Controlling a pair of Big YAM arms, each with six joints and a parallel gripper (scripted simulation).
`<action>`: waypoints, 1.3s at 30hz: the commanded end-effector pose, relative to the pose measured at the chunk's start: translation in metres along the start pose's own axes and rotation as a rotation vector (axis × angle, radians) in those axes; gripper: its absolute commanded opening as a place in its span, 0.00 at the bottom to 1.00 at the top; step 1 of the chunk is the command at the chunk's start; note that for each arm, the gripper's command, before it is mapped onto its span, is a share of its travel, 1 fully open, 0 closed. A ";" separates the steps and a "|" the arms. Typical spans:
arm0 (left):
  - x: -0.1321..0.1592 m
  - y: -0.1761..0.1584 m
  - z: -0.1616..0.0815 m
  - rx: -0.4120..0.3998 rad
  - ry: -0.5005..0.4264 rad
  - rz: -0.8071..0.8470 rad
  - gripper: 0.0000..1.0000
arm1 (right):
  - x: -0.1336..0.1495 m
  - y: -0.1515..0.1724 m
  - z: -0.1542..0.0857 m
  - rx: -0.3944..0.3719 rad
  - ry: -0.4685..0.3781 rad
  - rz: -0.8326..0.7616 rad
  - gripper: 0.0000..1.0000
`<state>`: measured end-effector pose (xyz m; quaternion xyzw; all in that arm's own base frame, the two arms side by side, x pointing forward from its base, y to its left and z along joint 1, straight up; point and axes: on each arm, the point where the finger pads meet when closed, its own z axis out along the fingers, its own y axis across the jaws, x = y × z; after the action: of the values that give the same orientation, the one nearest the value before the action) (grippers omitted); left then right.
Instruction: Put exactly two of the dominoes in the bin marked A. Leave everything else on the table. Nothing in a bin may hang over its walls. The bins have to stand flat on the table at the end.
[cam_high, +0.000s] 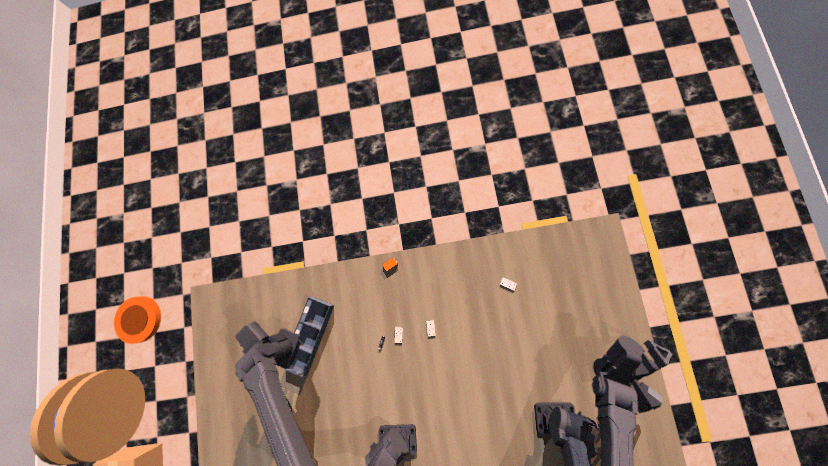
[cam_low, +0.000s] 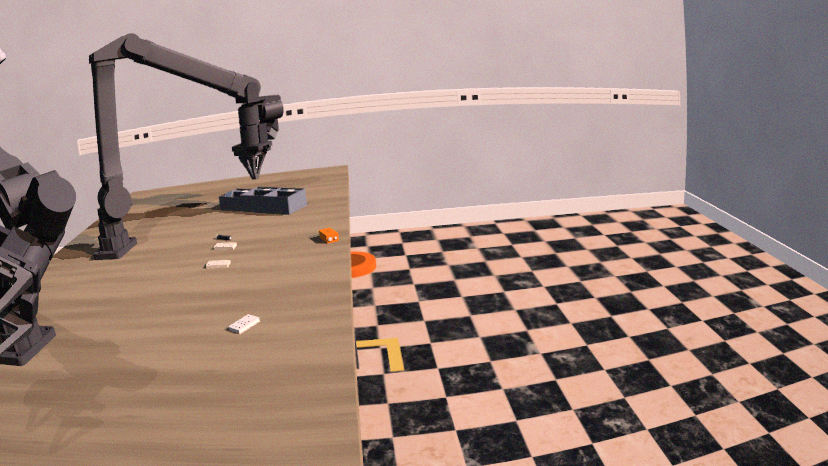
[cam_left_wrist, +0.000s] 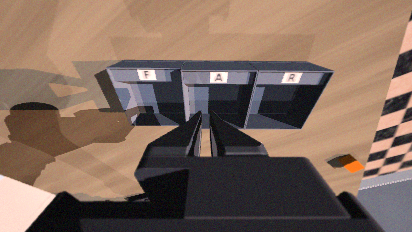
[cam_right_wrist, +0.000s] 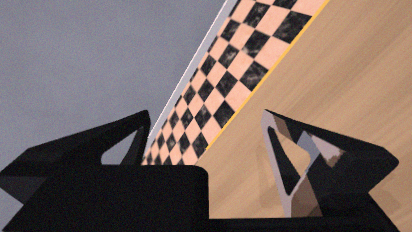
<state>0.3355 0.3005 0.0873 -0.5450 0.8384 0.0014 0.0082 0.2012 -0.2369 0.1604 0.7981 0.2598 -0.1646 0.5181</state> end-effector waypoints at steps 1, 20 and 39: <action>0.005 0.020 -0.006 0.000 0.001 0.009 0.09 | -0.002 0.003 0.001 0.000 -0.006 0.009 1.00; 0.002 0.064 0.003 -0.001 0.001 0.032 0.09 | -0.002 0.003 0.001 0.000 -0.006 0.009 1.00; 0.004 0.068 0.029 -0.007 0.015 0.020 0.09 | -0.002 0.003 0.001 0.000 -0.006 0.009 1.00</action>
<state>0.2718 0.3275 0.0785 -0.5423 0.8401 0.0028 0.0091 0.2012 -0.2369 0.1604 0.7981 0.2598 -0.1646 0.5181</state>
